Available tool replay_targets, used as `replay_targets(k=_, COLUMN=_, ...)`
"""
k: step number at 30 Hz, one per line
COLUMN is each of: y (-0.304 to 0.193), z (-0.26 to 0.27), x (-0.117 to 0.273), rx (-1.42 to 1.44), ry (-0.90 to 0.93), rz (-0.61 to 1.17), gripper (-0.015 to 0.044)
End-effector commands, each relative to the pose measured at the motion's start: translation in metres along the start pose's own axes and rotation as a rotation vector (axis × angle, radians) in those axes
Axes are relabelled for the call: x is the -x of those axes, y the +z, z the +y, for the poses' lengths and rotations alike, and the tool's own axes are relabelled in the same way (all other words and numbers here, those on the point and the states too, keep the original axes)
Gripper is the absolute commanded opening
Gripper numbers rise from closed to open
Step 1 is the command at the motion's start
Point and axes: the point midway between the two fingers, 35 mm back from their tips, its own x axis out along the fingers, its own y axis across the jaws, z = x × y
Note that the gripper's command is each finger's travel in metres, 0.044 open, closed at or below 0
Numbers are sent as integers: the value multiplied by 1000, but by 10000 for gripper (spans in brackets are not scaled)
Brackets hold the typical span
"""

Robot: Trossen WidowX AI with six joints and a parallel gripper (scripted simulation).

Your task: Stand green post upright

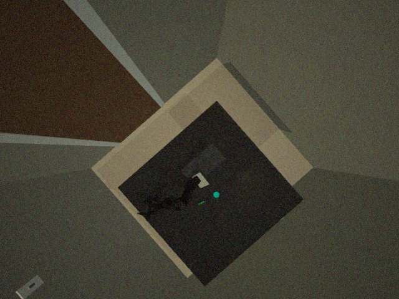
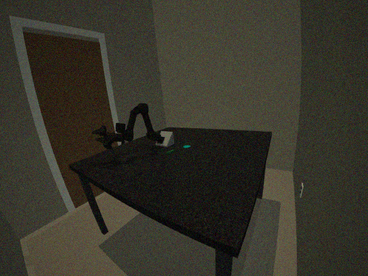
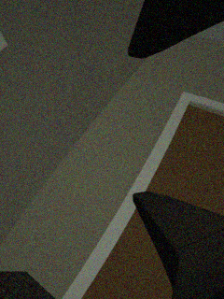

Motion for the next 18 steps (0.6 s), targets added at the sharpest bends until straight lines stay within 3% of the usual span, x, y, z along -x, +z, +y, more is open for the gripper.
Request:
replay_targets(k=1, y=1, z=0, x=0, rx=-2, ry=1, rz=-3, gripper=374)
replay_targets(k=7, y=35, z=0, x=9, rx=-87, ry=57, rz=-124, gripper=233)
replay_targets(k=18, y=125, z=-13, x=57, rx=-297, ry=223, rz=-464, gripper=233)
